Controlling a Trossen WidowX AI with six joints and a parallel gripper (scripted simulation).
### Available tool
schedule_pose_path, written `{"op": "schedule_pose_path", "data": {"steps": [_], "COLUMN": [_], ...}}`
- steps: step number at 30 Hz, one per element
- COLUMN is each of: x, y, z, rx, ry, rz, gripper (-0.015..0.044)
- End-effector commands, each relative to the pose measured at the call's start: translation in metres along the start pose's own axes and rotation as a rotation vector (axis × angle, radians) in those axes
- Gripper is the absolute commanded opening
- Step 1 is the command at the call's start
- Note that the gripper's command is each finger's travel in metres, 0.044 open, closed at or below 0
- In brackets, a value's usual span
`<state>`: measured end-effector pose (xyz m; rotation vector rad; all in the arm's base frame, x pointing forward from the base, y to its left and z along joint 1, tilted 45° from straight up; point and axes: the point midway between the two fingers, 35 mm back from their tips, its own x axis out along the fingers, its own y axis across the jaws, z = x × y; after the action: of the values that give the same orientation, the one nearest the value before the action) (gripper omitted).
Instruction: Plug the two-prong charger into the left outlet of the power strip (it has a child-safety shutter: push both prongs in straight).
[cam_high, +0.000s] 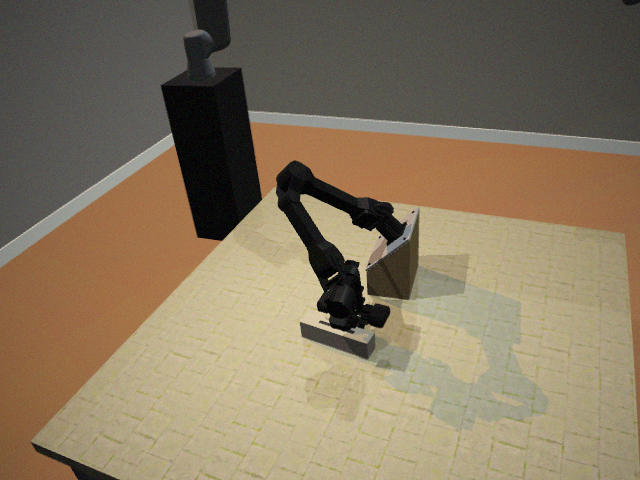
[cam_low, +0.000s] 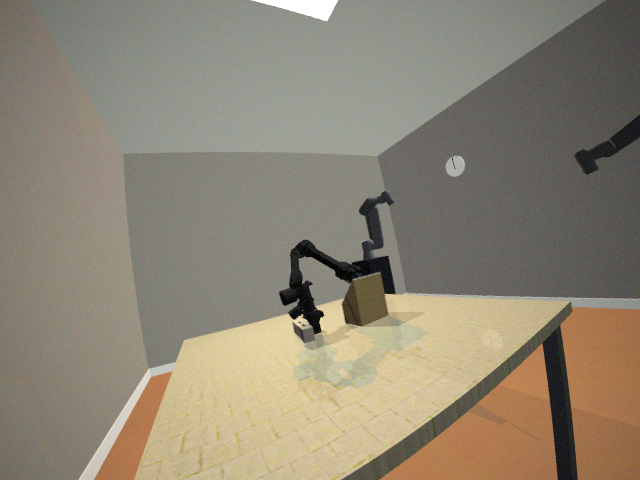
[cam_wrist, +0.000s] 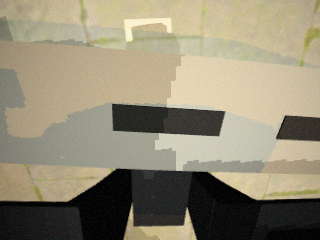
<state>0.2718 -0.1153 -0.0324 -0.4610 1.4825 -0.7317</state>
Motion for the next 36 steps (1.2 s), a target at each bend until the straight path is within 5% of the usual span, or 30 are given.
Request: {"op": "schedule_pose_path", "data": {"steps": [1, 36], "x": [-0.0031, -0.0034], "y": [-0.0013, -0.0014], "z": [0.0156, 0.0110], "rx": [0.033, 0.033], "ry": [-0.037, -0.037], "rz": [0.006, 0.006], "gripper": [0.0000, 0.0000]}}
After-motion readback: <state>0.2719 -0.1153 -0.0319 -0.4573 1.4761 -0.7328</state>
